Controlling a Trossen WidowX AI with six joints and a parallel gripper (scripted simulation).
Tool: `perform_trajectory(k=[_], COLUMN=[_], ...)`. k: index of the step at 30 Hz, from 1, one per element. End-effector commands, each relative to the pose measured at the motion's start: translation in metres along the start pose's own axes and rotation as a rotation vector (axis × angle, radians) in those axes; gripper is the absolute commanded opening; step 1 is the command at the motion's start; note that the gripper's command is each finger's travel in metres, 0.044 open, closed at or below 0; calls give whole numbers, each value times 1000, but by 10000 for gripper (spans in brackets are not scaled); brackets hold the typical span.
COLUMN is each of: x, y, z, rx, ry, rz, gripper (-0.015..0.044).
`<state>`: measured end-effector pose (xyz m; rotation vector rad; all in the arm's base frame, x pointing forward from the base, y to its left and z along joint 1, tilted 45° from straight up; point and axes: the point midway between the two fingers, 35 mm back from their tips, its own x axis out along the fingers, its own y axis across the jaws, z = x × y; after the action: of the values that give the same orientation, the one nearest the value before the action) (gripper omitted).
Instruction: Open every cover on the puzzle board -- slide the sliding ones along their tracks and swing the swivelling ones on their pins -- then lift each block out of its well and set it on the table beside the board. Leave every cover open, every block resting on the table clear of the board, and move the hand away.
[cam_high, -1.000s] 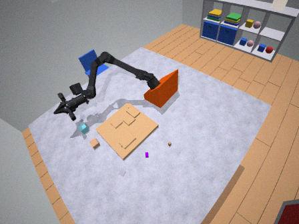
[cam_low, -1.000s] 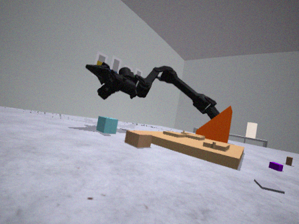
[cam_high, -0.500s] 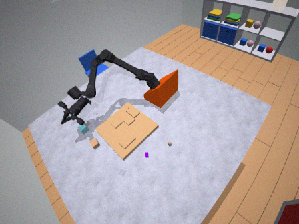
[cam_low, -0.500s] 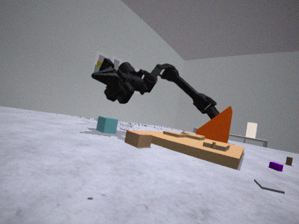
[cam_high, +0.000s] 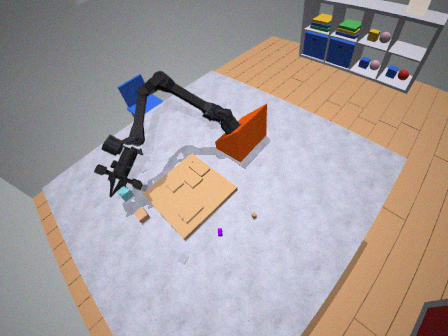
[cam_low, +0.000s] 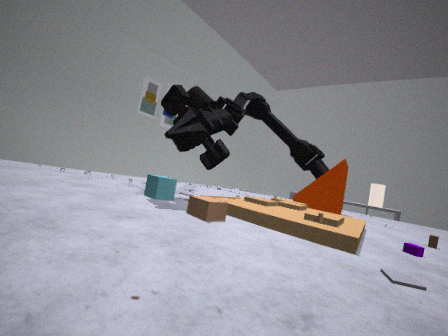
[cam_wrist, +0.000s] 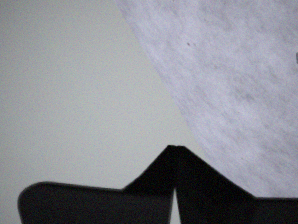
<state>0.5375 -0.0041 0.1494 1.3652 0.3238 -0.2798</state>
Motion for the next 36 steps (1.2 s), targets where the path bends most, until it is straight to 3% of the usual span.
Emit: perform_trajectory(k=[1,17,36], x=[-4,-36,-106], y=[-19,-92,-159], z=[-7,-37,-50], rx=[-77,-483,-1085], ry=[-12,10,161], rz=[-86,-444,-859], gripper=[0,0,0])
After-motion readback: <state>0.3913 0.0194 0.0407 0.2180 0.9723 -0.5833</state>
